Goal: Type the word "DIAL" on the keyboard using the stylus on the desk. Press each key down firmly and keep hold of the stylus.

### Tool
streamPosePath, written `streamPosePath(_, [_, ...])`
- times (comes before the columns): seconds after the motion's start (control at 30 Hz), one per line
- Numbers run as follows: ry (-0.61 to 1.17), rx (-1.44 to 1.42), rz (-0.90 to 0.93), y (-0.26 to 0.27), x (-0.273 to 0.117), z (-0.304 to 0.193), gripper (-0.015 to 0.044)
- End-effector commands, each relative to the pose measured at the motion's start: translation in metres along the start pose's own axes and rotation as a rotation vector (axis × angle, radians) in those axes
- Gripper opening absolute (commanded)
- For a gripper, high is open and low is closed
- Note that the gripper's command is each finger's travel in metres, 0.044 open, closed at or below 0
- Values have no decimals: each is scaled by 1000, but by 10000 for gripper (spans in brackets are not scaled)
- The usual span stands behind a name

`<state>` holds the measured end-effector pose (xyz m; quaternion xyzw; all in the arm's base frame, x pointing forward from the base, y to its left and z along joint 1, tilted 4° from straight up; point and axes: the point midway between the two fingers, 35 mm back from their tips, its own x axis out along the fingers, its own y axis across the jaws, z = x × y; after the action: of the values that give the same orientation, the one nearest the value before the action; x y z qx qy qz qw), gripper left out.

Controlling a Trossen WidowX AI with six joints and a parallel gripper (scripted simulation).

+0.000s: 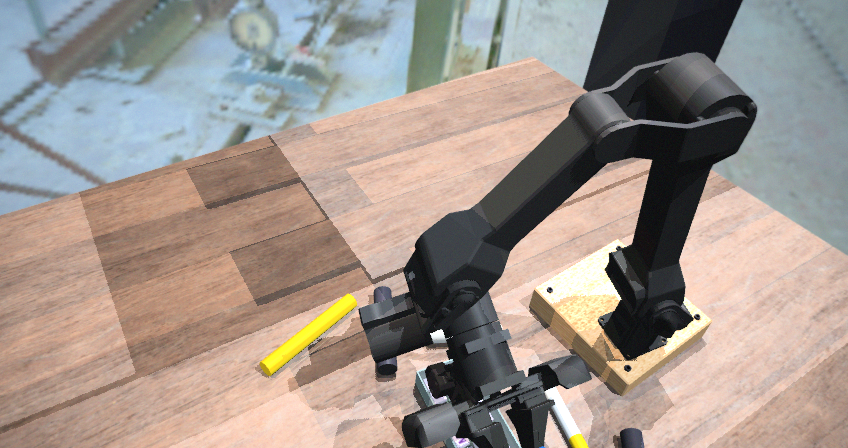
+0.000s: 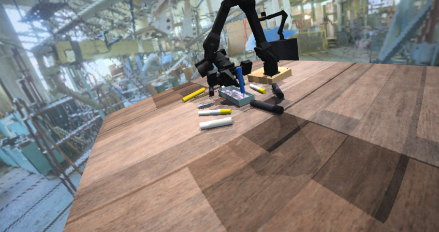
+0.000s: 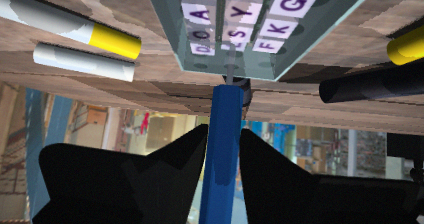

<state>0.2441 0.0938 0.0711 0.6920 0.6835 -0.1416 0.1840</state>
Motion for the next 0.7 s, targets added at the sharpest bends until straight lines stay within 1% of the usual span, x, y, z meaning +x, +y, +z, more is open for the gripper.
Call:
streamPosePath(0.0, [2, 5, 0, 0, 0, -1, 81])
streamPosePath(0.3, [2, 5, 0, 0, -18, -32, 81])
streamPosePath(0.67, [2, 10, -1, -1, -17, -30, 81])
